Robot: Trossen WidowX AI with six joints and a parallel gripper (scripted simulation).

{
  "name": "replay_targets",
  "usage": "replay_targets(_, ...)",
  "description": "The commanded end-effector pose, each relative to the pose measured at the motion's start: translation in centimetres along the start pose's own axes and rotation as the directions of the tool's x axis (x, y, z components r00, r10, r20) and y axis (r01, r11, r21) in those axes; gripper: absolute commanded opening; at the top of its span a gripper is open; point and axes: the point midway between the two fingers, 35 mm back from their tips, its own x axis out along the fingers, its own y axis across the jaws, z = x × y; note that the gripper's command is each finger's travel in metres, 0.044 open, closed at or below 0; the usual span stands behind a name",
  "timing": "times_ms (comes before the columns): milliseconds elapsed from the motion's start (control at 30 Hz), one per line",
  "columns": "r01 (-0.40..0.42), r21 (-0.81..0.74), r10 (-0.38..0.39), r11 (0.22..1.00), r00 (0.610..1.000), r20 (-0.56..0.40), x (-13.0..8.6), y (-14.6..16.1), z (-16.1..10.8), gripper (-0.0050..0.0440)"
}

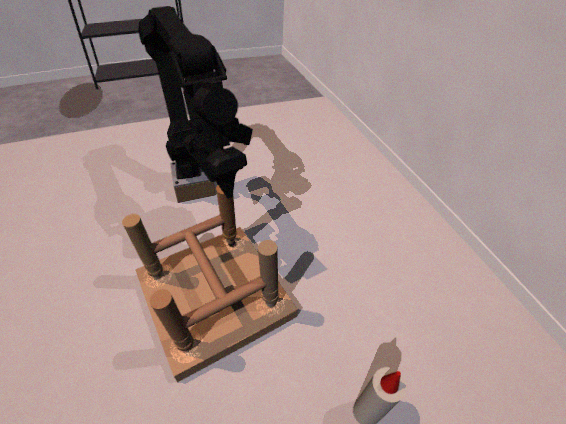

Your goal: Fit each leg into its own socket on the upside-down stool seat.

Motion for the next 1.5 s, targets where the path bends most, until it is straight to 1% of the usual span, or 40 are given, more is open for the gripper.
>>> replay_targets(0, -0.012, 0.0, 0.012, 1.0, 1.0, -0.002, 0.1, 0.5, 0.0, 0.044)
replay_targets(1067, -0.012, 0.0, 0.012, 1.0, 1.0, -0.002, -0.2, 1.4, 0.0, 0.044)
replay_targets(1233, -0.001, 0.0, 0.001, 1.0, 1.0, 0.001, -0.1, 0.1, 0.0, 0.044)
replay_targets(1400, 0.0, 0.0, 0.0, 1.0, 1.0, 0.002, -0.1, 0.0, 0.0, 0.044)
replay_targets(1467, 0.0, 0.0, 0.0, 1.0, 1.0, 0.002, -0.5, -0.1, 0.0, 0.044)
